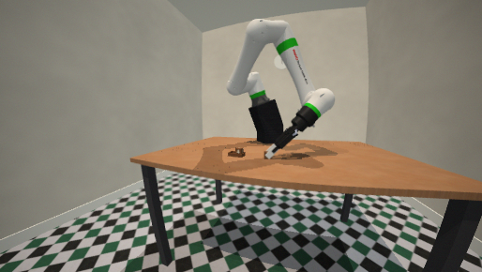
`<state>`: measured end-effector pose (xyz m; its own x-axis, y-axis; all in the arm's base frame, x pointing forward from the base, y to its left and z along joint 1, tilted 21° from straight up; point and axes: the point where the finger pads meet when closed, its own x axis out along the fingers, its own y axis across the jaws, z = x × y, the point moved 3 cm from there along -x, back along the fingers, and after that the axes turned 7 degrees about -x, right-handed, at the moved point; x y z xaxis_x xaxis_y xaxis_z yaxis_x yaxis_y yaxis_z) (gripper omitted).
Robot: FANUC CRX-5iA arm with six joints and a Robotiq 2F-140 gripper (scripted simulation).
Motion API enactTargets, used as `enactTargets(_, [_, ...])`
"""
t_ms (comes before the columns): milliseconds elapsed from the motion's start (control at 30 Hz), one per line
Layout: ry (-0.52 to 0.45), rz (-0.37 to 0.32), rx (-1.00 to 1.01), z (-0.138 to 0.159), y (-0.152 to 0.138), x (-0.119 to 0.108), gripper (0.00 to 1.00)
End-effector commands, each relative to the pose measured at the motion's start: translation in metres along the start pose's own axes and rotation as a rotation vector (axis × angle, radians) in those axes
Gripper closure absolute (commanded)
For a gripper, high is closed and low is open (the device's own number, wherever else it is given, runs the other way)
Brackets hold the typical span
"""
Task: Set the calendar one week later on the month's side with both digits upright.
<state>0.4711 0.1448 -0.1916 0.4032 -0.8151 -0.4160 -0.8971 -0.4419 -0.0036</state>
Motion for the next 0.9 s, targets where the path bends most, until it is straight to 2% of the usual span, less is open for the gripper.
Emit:
enactTargets(0, [0.0,0.0,0.0,0.0001,-0.0001,-0.0001,0.83])
enactTargets(867, [0.0,0.0,0.0,-0.0016,0.0001,-0.0018,0.83])
